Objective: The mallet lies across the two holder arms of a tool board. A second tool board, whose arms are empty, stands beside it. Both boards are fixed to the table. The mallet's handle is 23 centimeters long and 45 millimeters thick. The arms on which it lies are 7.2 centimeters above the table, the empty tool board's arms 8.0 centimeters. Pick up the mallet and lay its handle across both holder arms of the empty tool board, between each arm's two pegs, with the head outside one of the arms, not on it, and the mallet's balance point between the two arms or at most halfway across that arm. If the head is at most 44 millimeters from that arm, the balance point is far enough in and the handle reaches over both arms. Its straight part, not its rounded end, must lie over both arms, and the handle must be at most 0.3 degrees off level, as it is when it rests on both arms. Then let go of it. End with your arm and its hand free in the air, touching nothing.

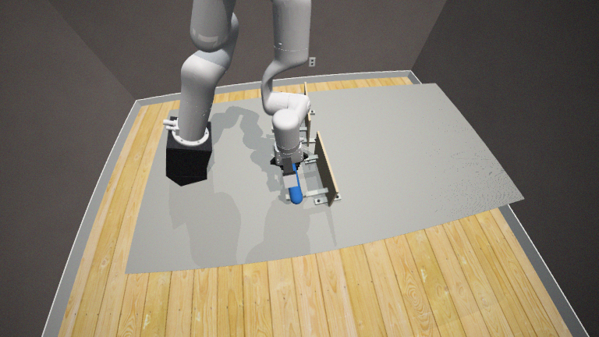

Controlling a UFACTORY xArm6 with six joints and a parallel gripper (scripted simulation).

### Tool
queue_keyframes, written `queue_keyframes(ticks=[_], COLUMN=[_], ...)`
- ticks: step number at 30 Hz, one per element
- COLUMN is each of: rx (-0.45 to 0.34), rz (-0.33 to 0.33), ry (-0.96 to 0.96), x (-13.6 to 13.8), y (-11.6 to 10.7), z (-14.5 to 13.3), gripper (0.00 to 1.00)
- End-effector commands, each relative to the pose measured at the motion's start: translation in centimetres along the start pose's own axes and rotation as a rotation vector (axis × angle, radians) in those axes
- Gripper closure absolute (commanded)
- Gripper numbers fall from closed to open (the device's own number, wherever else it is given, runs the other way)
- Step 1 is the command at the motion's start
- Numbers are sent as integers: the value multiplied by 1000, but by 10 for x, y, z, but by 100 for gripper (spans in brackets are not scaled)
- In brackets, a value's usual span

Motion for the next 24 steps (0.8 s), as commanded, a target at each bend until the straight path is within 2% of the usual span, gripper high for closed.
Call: queue_keyframes(ticks=[1, 24], rx=[1, 0], rz=[1, 3], ry=[0, 0], x=[-1, -1], y=[0, -3], z=[0, 1], gripper=[100, 100])
Point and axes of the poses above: the point where the finger pads meet when closed, its own y axis out along the fingers, its own x axis across the jaws, z = x × y, the point moved 8 cm from there along -y, back along the fingers, and after that the axes turned 2 degrees about -y, right-handed, at the moved point
